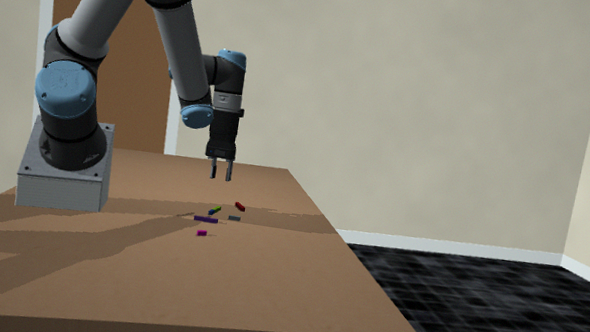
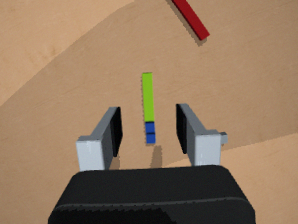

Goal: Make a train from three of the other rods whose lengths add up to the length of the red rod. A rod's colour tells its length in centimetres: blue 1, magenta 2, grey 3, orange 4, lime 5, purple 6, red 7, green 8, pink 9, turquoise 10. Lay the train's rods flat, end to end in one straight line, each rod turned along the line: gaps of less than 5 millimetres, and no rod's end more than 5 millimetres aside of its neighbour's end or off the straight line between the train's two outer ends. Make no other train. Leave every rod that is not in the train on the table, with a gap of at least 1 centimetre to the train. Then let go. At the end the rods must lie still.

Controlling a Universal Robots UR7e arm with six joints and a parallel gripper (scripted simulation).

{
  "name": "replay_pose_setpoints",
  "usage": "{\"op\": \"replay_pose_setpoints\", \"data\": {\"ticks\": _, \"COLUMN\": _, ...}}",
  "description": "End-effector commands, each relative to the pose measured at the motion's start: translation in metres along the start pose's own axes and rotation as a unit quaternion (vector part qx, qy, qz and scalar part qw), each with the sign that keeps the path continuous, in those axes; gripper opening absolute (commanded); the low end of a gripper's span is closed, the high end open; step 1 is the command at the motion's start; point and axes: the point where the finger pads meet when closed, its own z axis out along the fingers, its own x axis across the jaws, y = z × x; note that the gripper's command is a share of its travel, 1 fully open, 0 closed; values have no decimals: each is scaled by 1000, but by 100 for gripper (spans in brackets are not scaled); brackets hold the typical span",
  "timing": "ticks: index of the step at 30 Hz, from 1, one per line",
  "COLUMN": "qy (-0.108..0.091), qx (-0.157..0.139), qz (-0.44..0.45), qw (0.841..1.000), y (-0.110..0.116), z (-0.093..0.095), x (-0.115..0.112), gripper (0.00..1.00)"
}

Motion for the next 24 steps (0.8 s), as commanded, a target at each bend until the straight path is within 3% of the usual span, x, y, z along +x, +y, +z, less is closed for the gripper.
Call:
{"op": "replay_pose_setpoints", "data": {"ticks": 1, "qy": 0, "qx": 0, "qz": 0, "qw": 1000, "y": 0, "z": 0, "x": 0, "gripper": 100}}
{"op": "replay_pose_setpoints", "data": {"ticks": 16, "qy": 0, "qx": 0, "qz": 0, "qw": 1000, "y": 0, "z": -1, "x": 0, "gripper": 100}}
{"op": "replay_pose_setpoints", "data": {"ticks": 24, "qy": 0, "qx": 0, "qz": 0, "qw": 1000, "y": 0, "z": -15, "x": 0, "gripper": 100}}
